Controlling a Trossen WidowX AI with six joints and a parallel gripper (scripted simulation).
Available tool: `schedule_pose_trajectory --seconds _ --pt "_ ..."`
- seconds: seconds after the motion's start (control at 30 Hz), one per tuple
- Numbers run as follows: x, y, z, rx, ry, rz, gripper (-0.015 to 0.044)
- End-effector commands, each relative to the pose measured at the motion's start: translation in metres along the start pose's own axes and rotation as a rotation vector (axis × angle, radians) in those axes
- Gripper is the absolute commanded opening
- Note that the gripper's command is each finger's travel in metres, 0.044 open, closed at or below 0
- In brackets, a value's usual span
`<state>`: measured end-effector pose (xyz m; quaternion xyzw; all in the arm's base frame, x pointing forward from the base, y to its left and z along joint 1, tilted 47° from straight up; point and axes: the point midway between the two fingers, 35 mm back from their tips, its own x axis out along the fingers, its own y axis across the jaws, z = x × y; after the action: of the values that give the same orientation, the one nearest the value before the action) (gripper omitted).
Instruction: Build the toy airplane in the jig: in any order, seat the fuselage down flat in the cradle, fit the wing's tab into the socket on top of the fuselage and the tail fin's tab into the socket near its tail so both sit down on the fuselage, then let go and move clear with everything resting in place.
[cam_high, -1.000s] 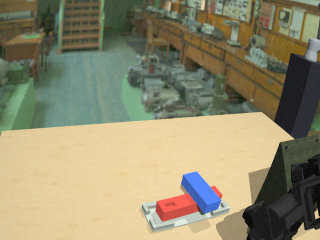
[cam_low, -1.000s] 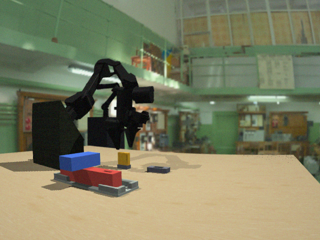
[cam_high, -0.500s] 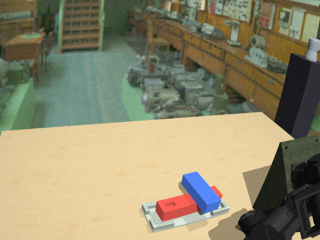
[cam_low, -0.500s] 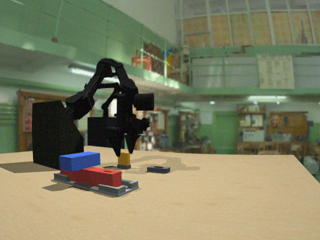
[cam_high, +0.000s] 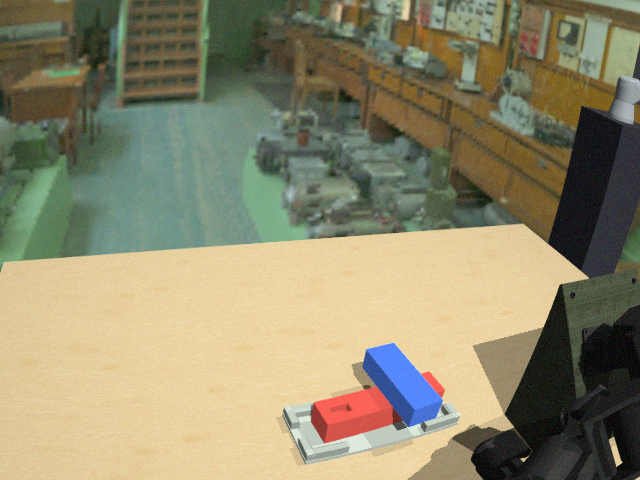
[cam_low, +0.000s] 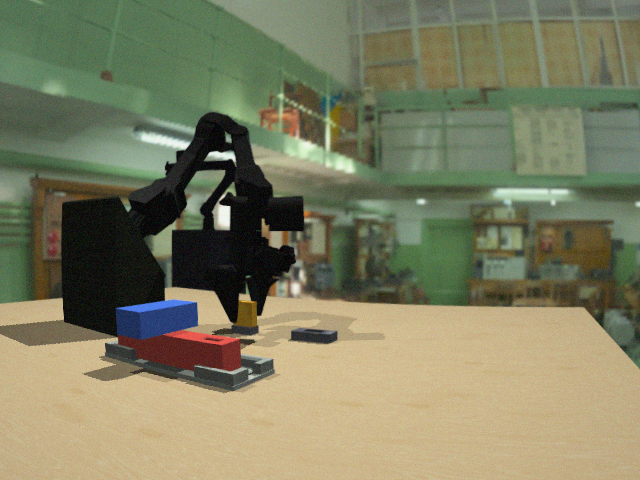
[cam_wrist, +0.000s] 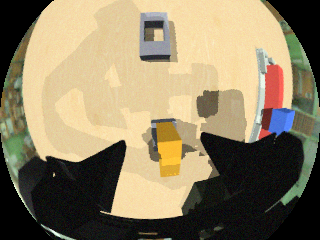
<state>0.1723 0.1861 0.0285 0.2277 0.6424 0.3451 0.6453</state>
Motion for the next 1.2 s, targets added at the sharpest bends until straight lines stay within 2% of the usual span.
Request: schedule_pose_trajectory --seconds 0.0,0.47,0.7,1.17 --pt "0.005 -0.001 -0.003 0.01 0.005 -0.003 0.0414" --pt "0.005 -0.001 -0.003 0.01 0.005 -0.003 0.0046" --pt "0.005 -0.001 -0.003 0.01 0.005 -0.003 0.0" --pt "-0.014 -0.003 0.004 0.03 0.042 -0.059 0.0"
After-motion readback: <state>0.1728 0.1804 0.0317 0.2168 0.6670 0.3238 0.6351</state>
